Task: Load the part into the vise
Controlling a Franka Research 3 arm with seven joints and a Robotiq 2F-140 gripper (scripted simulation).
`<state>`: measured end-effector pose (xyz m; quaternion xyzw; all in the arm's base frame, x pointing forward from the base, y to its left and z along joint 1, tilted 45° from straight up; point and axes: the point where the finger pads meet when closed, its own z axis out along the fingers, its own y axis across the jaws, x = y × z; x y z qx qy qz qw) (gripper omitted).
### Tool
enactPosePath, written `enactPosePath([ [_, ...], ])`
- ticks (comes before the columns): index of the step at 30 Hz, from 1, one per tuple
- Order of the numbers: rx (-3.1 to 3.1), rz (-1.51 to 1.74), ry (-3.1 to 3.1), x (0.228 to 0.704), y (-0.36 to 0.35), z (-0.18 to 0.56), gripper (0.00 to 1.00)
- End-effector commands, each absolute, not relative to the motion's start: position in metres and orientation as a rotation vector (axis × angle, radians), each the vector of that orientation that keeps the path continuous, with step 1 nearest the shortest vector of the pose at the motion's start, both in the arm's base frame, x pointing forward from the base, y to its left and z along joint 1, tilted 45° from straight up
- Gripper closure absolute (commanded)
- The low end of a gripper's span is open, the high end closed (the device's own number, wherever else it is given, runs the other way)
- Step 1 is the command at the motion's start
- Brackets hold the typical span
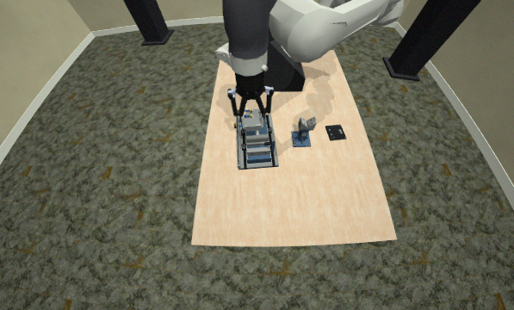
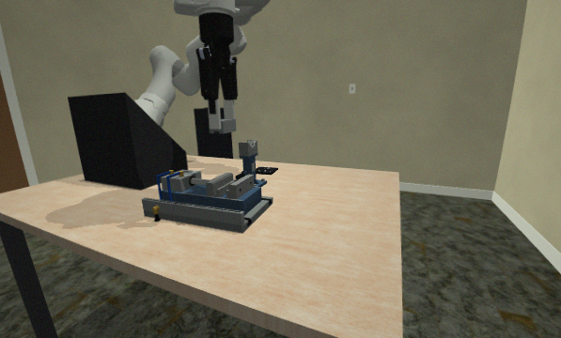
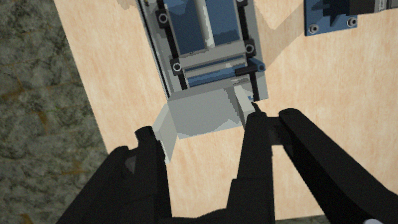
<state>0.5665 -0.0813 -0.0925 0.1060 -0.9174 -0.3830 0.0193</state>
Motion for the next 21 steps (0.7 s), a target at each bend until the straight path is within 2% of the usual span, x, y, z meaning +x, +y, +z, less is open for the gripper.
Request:
enactPosePath([
  [1, 0.319, -1.188, -2.851, 0.5674, -0.0836, -0.0922, 1.0],
  [21, 0.312, -1.187, -2.85, 0.5662, -0.0747, -0.1015, 1.0],
])
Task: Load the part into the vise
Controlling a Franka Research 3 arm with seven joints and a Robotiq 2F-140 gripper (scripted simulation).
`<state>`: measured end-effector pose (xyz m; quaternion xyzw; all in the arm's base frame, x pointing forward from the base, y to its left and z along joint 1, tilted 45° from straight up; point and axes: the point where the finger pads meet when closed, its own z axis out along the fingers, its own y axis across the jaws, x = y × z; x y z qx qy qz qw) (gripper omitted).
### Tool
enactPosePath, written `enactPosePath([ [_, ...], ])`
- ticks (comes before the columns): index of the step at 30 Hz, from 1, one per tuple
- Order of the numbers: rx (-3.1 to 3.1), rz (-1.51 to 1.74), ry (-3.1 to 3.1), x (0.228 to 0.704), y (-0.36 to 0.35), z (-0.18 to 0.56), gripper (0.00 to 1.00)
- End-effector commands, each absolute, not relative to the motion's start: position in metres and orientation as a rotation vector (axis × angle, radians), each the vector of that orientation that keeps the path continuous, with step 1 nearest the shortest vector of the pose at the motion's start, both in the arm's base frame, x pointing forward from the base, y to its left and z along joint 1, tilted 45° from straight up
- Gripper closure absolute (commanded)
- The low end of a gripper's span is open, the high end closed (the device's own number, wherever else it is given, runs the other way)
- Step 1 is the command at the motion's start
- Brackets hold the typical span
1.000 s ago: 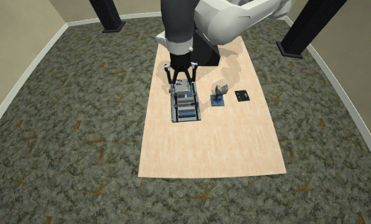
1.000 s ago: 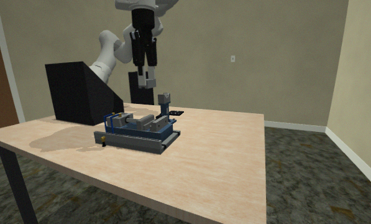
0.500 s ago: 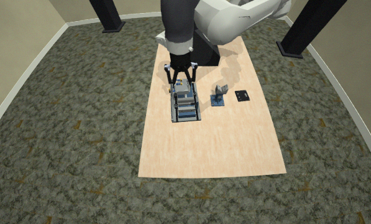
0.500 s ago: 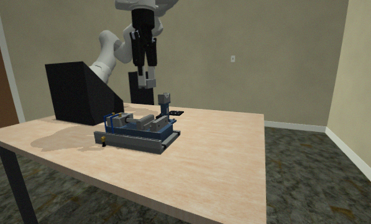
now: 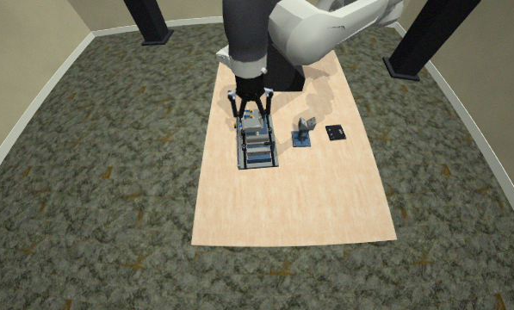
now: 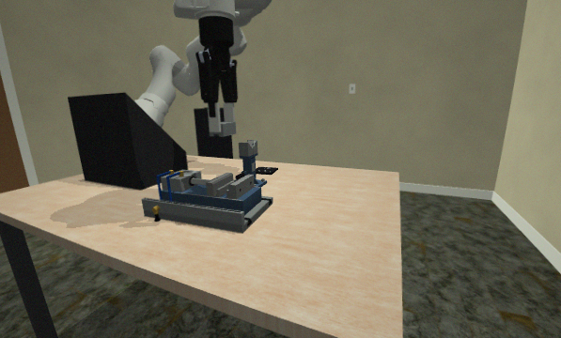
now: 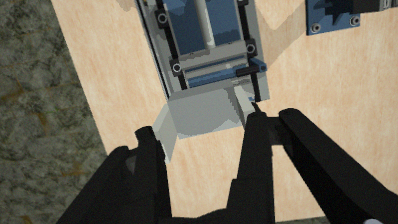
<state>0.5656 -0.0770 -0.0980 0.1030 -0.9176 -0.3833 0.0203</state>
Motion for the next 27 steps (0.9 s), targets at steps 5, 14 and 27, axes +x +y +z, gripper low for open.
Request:
enactPosePath([
  [5, 0.312, -1.187, -2.85, 0.566, -0.072, -0.104, 1.0],
  [14, 0.312, -1.187, -2.85, 0.564, -0.062, -0.115, 1.0],
  [27, 0.312, -1.187, -2.85, 0.563, -0.047, -0.131, 1.0],
])
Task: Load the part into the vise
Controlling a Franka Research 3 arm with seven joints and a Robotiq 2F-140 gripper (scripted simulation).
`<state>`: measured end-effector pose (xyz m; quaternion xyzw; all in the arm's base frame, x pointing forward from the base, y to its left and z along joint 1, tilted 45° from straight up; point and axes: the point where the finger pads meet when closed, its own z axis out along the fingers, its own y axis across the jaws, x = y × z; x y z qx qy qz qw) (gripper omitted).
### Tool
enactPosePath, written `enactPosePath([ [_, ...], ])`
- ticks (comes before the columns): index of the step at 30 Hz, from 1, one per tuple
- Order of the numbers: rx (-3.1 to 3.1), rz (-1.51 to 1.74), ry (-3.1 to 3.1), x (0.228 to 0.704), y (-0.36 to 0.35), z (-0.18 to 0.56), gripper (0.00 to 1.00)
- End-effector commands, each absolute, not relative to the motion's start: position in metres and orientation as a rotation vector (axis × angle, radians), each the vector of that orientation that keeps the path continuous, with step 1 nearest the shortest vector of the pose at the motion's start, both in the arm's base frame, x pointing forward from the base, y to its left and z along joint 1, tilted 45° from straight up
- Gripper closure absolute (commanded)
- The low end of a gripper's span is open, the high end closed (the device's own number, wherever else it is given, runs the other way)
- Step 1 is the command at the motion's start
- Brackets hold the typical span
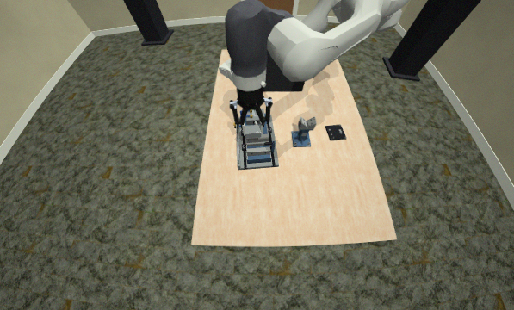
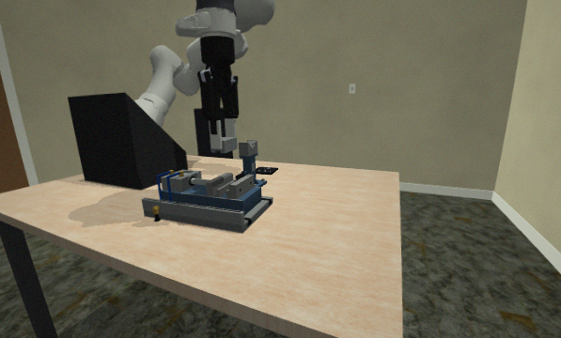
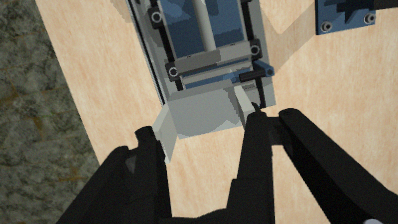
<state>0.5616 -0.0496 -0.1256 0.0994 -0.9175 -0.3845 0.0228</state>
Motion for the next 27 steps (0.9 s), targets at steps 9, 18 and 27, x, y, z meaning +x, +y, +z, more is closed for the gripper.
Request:
enactPosePath([
  [9, 0.312, -1.187, -2.85, 0.561, -0.035, -0.143, 1.0],
  [18, 0.312, -1.187, -2.85, 0.56, -0.028, -0.151, 1.0],
  [27, 0.312, -1.187, -2.85, 0.559, -0.023, -0.156, 1.0],
])
